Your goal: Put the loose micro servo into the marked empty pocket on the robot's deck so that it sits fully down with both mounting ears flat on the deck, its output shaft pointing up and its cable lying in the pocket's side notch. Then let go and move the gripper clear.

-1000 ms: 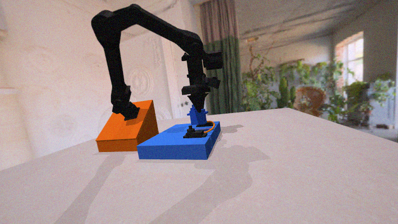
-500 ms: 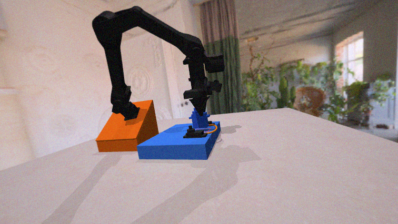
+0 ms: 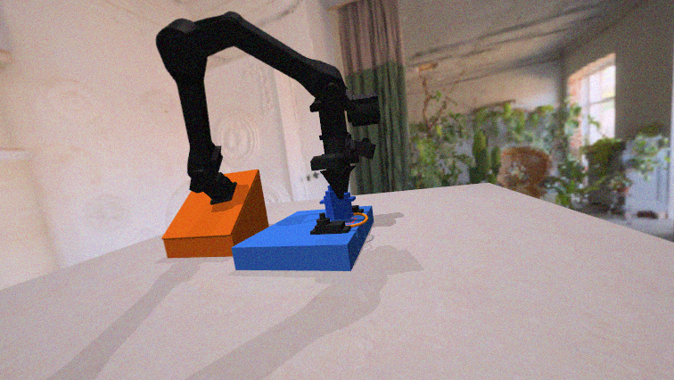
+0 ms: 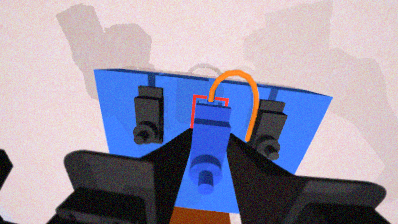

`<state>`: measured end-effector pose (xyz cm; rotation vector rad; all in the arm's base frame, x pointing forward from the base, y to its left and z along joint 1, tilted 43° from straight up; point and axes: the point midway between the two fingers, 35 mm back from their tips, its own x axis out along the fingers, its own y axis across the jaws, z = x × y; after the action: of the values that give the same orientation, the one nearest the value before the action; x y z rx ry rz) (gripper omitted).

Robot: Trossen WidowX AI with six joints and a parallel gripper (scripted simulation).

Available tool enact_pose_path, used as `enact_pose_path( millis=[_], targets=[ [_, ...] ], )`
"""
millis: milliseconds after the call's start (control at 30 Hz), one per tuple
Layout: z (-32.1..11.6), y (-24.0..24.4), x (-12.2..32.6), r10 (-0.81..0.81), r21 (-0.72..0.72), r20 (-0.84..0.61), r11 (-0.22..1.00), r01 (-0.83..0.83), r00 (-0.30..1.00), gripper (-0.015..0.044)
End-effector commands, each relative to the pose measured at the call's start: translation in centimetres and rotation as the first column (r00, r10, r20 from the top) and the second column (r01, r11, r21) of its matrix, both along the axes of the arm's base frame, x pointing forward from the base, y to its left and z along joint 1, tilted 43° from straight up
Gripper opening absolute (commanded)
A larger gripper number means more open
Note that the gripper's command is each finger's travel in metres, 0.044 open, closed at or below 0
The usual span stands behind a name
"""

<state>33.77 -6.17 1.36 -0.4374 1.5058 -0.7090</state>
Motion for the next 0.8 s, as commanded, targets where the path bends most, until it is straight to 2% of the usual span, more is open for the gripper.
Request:
enact_pose_path(
  millis=[0, 767],
  targets=[
    [-0.2, -0.3, 0.0, 0.004, -0.005, -0.003, 1.000, -0.004, 1.000, 0.0000],
    [-1.5, -1.4, -0.2, 0.004, -0.006, -0.003, 1.000, -0.004, 1.000, 0.0000]
  ],
)
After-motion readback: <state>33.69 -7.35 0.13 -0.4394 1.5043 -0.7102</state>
